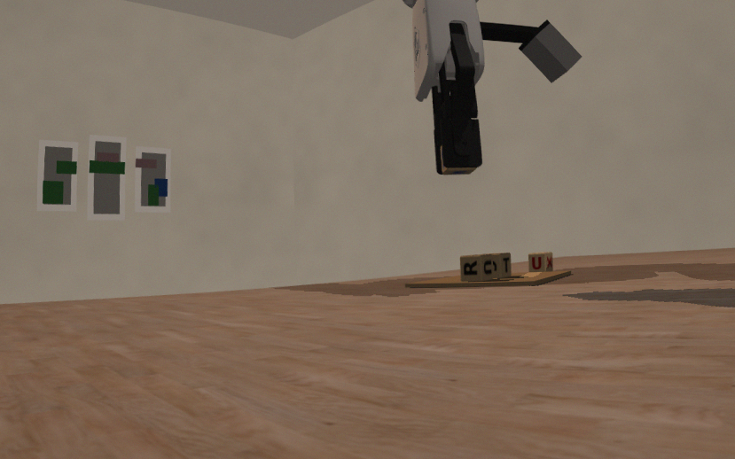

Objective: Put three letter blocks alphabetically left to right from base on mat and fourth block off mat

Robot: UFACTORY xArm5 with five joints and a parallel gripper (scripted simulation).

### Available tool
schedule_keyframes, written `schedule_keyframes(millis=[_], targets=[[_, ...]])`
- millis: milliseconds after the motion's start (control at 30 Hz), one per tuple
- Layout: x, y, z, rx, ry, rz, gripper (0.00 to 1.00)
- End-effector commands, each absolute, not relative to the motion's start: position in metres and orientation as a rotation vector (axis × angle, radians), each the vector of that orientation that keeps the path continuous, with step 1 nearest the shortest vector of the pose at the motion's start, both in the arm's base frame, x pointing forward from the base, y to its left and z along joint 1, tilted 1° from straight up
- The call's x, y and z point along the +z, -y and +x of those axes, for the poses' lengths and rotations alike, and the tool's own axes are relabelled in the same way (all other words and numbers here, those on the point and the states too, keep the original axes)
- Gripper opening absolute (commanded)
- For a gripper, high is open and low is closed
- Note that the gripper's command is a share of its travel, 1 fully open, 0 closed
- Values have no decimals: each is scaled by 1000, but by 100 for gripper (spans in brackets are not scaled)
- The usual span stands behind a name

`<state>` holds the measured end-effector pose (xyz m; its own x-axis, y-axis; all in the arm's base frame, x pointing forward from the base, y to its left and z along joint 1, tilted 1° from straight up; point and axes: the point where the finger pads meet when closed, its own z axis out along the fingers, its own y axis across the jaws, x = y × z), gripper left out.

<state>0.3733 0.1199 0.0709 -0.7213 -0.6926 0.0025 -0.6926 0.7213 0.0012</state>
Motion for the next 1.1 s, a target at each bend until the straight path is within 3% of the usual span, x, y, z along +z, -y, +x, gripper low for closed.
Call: schedule_keyframes(millis=[0, 1067], targets=[[72, -111, 378, 0, 2990, 967, 21], [75, -56, 397, -1, 3129, -314, 21]])
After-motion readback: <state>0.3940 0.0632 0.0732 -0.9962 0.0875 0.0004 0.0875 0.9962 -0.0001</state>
